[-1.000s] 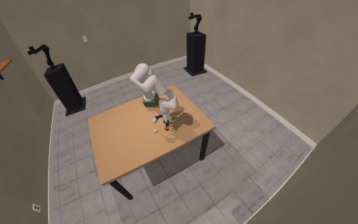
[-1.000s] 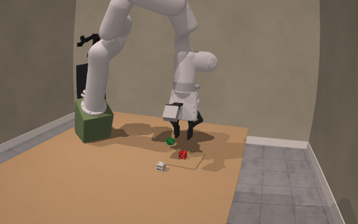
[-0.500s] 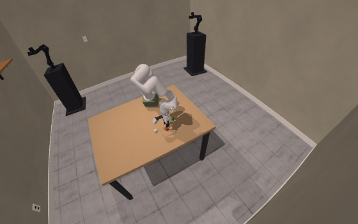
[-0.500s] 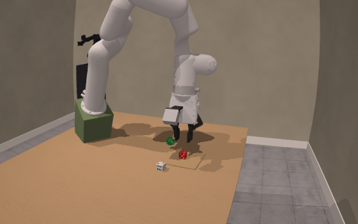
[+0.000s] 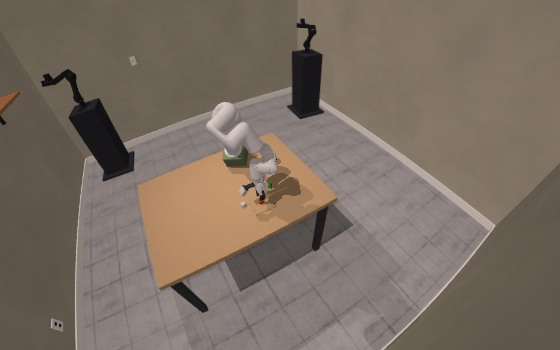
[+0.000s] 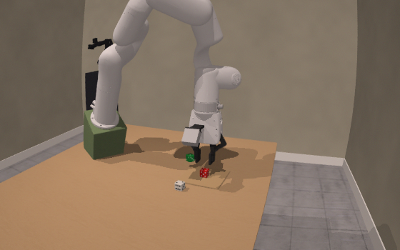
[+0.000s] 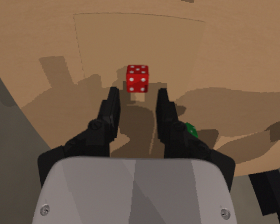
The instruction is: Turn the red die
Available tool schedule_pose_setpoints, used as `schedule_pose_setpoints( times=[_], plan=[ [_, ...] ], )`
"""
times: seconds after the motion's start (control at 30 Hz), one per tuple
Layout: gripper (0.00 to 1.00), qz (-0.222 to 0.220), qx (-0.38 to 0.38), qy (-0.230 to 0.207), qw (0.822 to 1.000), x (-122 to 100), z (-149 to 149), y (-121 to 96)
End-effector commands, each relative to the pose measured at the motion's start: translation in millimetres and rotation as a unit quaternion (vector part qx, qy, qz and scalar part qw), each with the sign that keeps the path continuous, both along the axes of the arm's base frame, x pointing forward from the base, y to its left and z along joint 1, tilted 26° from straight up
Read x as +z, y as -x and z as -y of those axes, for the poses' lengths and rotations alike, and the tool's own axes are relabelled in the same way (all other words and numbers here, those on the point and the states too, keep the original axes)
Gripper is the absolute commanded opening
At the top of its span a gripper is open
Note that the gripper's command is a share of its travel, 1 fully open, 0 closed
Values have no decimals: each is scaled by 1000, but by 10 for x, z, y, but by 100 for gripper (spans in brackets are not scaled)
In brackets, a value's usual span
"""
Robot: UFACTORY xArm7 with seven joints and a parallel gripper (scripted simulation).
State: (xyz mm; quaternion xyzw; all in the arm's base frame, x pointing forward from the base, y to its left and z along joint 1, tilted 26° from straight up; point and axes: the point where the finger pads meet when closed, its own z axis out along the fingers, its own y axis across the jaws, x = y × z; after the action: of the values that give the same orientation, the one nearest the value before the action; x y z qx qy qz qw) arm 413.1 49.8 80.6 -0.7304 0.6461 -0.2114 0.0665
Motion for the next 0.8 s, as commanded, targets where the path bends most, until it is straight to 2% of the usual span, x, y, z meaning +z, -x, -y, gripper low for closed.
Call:
schedule_pose_setpoints(
  times=[0.0,0.77],
  plan=[
    [42,2,0,0,1000,-28,0,-25],
    [42,2,0,0,1000,-162,29,-88]
  ],
)
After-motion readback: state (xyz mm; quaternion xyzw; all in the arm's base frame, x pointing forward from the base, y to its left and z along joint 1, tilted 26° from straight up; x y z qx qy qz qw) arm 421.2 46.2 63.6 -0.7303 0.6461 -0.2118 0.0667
